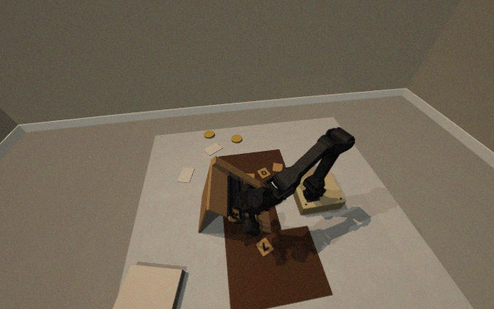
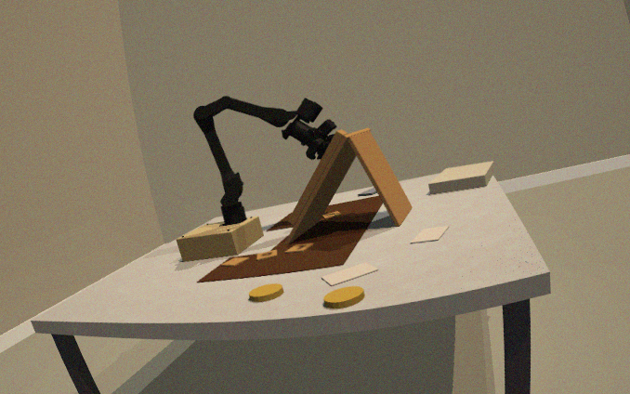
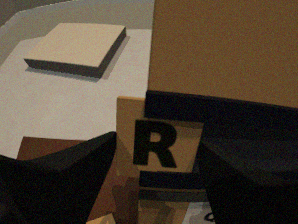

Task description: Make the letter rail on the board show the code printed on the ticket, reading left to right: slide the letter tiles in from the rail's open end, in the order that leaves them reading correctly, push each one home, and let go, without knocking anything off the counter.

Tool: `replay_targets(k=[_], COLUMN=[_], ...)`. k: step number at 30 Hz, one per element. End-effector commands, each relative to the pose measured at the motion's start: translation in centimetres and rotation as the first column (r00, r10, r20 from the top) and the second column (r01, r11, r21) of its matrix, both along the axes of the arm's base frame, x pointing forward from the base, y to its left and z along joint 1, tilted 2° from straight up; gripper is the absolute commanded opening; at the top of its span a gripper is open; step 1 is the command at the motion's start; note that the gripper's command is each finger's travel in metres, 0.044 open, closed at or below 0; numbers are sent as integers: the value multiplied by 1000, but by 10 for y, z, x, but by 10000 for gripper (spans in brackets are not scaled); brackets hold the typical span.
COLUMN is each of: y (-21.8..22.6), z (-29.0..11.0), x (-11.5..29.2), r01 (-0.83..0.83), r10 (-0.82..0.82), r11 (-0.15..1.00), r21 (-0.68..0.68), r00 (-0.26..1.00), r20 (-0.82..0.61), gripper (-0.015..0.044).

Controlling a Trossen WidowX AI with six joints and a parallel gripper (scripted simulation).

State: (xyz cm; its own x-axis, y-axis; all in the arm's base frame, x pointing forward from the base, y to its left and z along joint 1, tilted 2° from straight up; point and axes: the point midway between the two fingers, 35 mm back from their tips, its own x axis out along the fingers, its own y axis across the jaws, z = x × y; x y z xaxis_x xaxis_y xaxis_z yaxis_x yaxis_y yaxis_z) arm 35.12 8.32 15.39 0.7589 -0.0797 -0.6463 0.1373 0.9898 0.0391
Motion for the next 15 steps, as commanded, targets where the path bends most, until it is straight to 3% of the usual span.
replay_targets(k=[1,15], y=[-2,-7], z=[-2,-1], x=[-1,-1], r01=[-7,-7], r10=[7,7], r11=[1000,1000], r21=[1,0], r00=[1000,1000], r20=[-4,-4], gripper=[0,0])
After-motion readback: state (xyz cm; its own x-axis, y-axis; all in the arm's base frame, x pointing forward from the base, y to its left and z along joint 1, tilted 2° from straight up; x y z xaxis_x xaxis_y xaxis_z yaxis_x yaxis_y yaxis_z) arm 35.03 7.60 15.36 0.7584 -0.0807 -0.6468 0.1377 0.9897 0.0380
